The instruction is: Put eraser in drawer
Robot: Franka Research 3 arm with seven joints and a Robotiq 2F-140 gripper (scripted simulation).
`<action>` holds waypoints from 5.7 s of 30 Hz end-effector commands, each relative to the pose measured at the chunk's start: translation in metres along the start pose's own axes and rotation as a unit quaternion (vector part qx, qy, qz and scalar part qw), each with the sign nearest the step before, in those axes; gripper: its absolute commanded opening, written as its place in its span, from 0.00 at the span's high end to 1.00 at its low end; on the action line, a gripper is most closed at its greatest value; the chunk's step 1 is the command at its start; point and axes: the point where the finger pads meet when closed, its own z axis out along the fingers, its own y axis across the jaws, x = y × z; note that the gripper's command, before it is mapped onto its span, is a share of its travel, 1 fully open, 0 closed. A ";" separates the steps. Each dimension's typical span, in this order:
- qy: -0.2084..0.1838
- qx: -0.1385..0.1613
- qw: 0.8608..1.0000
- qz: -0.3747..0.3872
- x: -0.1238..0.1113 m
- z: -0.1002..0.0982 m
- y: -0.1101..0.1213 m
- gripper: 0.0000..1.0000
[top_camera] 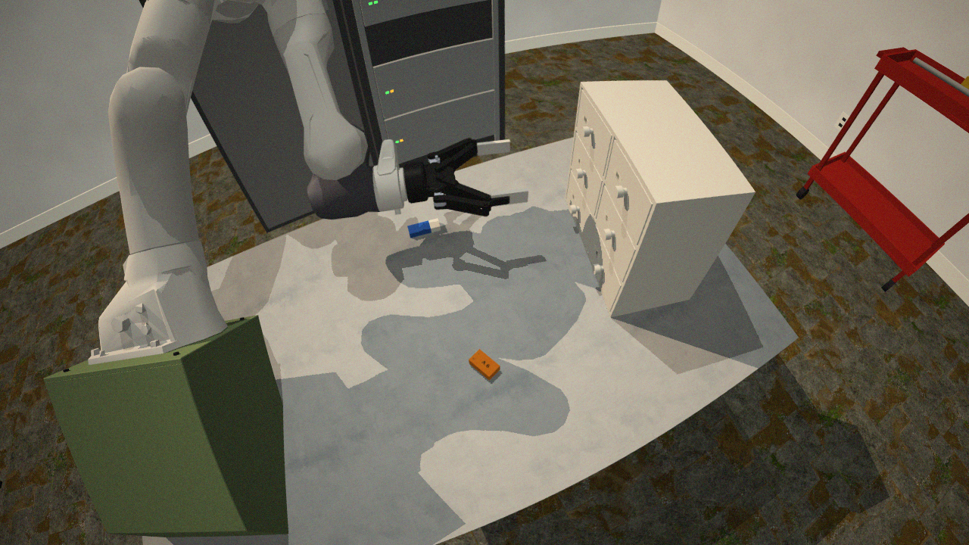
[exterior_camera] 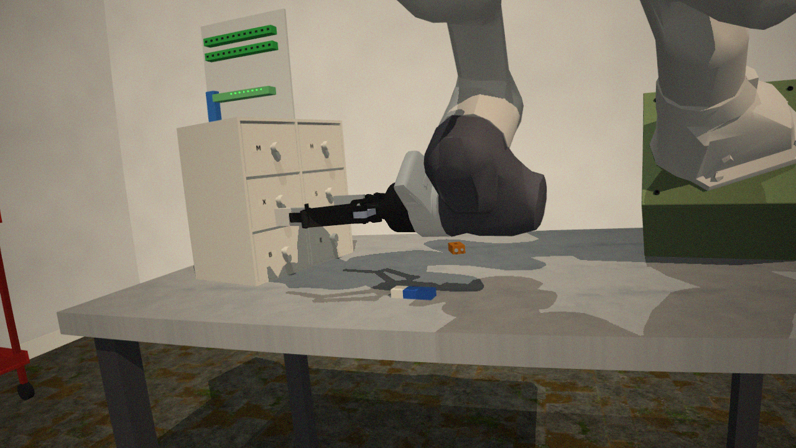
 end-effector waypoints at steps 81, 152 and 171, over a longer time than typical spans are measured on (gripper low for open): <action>0.006 0.002 1.000 0.013 -0.064 0.003 -0.003 0.00; 0.095 -0.125 0.982 -0.109 0.103 0.011 0.061 0.00; 0.133 -0.266 0.932 -0.207 0.165 -0.003 0.120 0.00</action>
